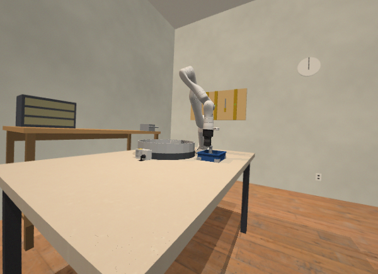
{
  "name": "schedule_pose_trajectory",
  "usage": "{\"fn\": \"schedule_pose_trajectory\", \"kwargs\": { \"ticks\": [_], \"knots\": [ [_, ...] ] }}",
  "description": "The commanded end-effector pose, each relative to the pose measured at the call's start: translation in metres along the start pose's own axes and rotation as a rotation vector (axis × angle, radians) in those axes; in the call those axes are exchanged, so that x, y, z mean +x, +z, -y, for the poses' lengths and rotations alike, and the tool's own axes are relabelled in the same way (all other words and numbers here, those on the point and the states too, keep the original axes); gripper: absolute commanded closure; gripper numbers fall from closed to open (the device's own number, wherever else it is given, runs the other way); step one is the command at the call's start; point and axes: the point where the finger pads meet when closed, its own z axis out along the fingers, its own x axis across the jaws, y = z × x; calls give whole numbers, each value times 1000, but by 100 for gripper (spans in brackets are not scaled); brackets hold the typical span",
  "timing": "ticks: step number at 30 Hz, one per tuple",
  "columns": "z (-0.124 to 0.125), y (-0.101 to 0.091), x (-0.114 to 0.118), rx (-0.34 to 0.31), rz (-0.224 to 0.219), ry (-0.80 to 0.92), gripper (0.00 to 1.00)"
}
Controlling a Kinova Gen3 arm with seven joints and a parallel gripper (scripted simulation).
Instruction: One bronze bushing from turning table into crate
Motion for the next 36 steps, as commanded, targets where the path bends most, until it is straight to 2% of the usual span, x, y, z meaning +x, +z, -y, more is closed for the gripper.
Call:
{"fn": "schedule_pose_trajectory", "kwargs": {
  "ticks": [1,36],
  "knots": [
    [2,-2,1,5,-1,-1,58],
    [-2,-10,0,-2,-1,4,58]
  ]
}}
